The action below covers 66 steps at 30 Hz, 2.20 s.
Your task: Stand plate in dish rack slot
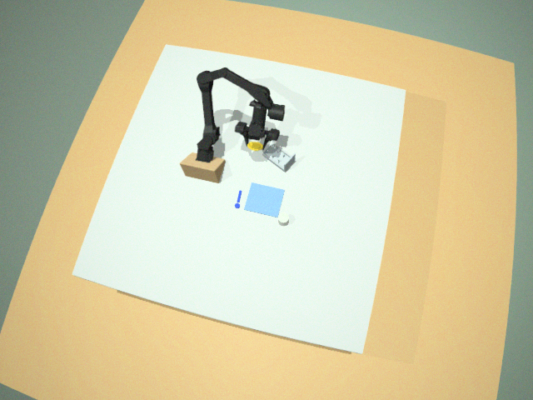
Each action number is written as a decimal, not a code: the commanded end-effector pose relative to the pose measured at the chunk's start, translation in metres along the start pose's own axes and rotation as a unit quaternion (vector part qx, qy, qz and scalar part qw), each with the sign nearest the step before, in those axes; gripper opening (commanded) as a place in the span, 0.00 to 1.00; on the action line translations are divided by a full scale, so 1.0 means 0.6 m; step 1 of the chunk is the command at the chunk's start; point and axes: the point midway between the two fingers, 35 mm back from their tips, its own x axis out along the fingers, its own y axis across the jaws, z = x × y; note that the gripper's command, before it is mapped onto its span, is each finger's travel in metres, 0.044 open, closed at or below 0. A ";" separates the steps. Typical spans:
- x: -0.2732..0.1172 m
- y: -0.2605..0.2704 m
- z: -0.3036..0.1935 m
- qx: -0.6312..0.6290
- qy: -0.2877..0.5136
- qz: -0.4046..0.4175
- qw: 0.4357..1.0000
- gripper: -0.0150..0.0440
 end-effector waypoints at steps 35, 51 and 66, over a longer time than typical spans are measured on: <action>0.037 0.036 -0.025 -0.225 -0.313 0.245 0.889 0.25; 0.015 0.030 -0.059 -0.255 -0.378 0.380 0.805 0.25; -0.005 0.010 -0.079 -0.251 -0.399 0.468 0.748 0.25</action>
